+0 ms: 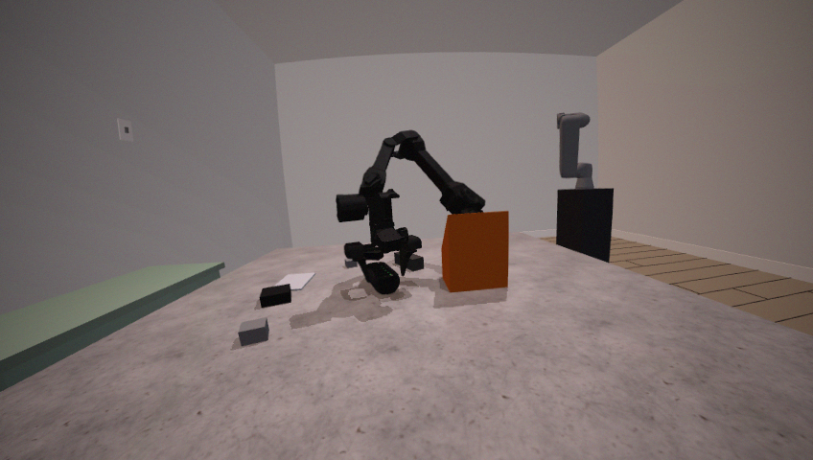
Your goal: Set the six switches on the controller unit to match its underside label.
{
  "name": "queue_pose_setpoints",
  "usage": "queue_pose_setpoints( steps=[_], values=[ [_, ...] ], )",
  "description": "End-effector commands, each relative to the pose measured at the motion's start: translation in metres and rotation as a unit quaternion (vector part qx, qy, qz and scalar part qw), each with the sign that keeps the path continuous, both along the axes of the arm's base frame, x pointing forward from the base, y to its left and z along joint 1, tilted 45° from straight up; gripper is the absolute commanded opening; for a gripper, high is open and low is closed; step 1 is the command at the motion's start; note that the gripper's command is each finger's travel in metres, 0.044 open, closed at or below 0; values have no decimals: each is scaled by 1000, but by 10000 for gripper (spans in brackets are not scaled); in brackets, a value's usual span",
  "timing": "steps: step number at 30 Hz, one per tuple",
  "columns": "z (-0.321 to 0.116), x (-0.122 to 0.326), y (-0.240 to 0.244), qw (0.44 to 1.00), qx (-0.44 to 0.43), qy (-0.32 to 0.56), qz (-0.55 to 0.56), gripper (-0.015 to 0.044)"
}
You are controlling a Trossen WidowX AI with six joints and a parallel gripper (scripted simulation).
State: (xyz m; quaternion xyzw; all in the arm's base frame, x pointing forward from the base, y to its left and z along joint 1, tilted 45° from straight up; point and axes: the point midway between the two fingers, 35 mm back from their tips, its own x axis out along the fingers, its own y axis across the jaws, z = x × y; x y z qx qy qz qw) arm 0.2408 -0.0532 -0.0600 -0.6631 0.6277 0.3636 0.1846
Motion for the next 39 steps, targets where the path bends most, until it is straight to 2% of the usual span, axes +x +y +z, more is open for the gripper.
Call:
queue_pose_setpoints(
  steps=[1, 5, 19, 28, 39],
  values=[
    [-4, -2, -5, 1000, -3, 2, 1, 440],
    [-4, -2, -5, 1000, -3, 2, 1, 335],
    [-4, -2, -5, 1000, -3, 2, 1, 242],
    [-6, 2, -2, 1000, -3, 2, 1, 5],
    [-10, 8, 2, 1000, -3, 2, 1, 0]
  ],
)
